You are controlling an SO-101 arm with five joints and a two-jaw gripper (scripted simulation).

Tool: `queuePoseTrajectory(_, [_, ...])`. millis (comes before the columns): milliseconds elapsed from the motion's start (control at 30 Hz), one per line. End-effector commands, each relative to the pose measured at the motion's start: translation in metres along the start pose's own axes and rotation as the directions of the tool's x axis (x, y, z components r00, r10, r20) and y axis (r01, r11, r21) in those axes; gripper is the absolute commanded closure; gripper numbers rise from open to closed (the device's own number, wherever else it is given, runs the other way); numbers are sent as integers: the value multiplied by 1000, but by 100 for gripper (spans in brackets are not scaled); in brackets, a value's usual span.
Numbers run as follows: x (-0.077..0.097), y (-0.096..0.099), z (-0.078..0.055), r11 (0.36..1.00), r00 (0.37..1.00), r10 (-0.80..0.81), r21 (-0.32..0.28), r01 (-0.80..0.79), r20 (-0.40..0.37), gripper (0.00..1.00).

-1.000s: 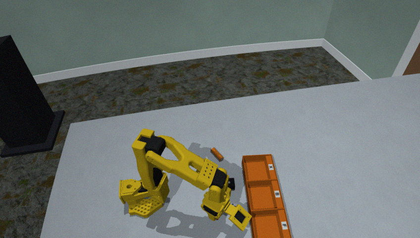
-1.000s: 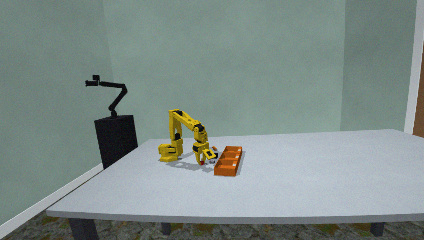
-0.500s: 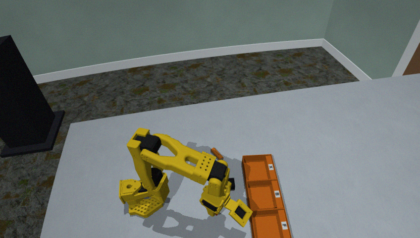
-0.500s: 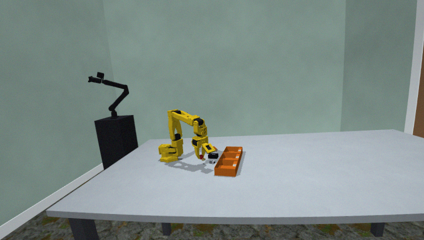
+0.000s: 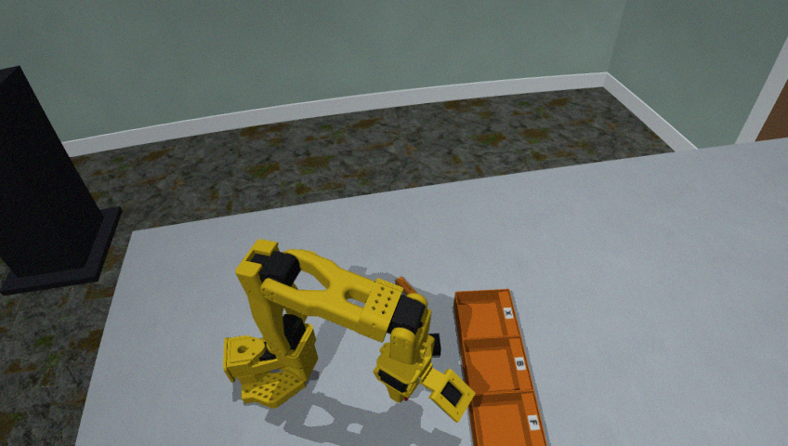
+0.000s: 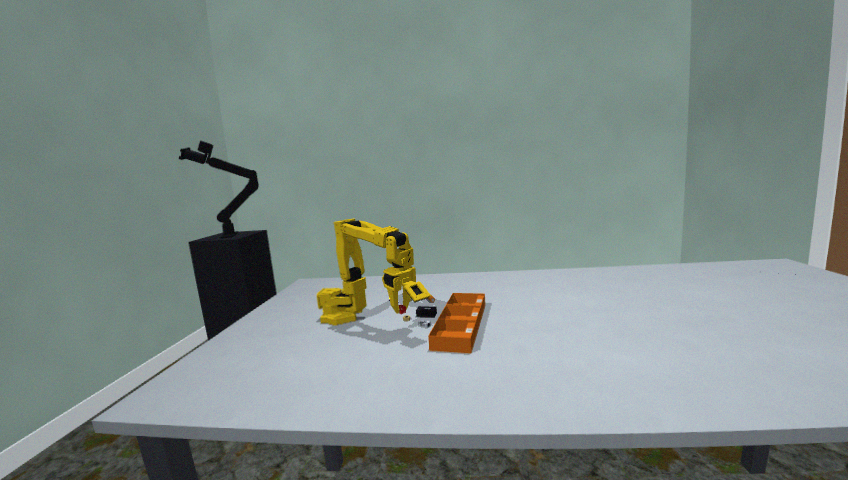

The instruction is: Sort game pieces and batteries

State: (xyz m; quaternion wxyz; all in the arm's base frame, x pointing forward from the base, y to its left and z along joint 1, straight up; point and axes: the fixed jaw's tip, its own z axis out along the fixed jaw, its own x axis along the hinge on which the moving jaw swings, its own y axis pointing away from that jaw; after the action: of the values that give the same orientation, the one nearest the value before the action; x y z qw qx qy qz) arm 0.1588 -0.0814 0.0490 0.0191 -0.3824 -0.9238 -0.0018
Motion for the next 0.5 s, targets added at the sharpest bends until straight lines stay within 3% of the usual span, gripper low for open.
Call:
queuePoseTrajectory(0, [-8,1,-11,1000,998,0,-17,1,59,100])
queuePoseTrajectory(467, [-27,6,-17,999,994,-43,-23,45,99,100])
